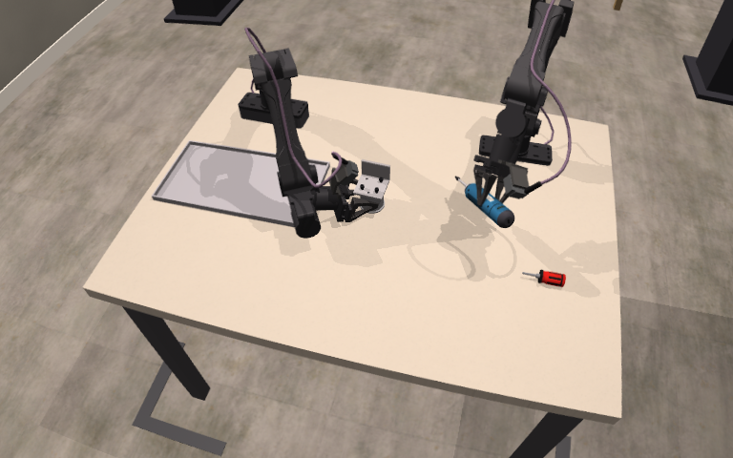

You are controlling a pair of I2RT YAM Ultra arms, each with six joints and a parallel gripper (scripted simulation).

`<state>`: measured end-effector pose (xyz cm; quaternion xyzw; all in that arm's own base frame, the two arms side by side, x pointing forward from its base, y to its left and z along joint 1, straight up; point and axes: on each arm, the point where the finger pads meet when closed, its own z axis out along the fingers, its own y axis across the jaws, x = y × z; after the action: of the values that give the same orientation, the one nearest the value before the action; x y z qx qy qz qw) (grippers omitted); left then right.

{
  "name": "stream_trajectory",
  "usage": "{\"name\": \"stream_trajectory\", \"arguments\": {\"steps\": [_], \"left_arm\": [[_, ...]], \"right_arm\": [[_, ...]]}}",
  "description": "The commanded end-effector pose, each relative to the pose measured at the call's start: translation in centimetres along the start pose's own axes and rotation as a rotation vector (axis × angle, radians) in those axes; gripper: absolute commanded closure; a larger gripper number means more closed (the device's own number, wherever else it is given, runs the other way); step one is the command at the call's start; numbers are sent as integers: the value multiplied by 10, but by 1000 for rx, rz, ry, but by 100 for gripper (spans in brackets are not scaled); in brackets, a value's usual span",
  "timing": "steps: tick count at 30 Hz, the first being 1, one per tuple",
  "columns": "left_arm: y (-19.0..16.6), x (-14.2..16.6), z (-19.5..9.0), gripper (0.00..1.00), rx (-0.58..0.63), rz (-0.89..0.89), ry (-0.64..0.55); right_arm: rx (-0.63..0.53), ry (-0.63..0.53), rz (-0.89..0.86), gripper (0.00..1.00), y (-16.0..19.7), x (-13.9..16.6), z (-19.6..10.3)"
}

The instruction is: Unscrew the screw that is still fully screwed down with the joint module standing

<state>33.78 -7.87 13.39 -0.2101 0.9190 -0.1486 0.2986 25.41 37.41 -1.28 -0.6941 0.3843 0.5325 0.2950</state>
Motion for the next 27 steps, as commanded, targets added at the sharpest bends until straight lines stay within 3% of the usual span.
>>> {"name": "stream_trajectory", "arguments": {"steps": [1, 5, 10, 22, 27], "left_arm": [[-2, -22, -11, 58, -2, -71, -38], [11, -23, -8, 58, -46, -128, -9], [3, -27, -16, 58, -13, -119, -38], [51, -25, -11, 58, -176, -305, 46], [44, -28, -19, 58, -150, -295, 26]], "right_arm": [[-9, -31, -26, 41, -5, -12, 2], [-9, -31, -26, 41, -5, -12, 2], [-9, -31, -26, 41, -5, -12, 2], [-9, -31, -26, 41, -5, -12, 2], [-9, -31, -26, 41, -5, -12, 2]]}}
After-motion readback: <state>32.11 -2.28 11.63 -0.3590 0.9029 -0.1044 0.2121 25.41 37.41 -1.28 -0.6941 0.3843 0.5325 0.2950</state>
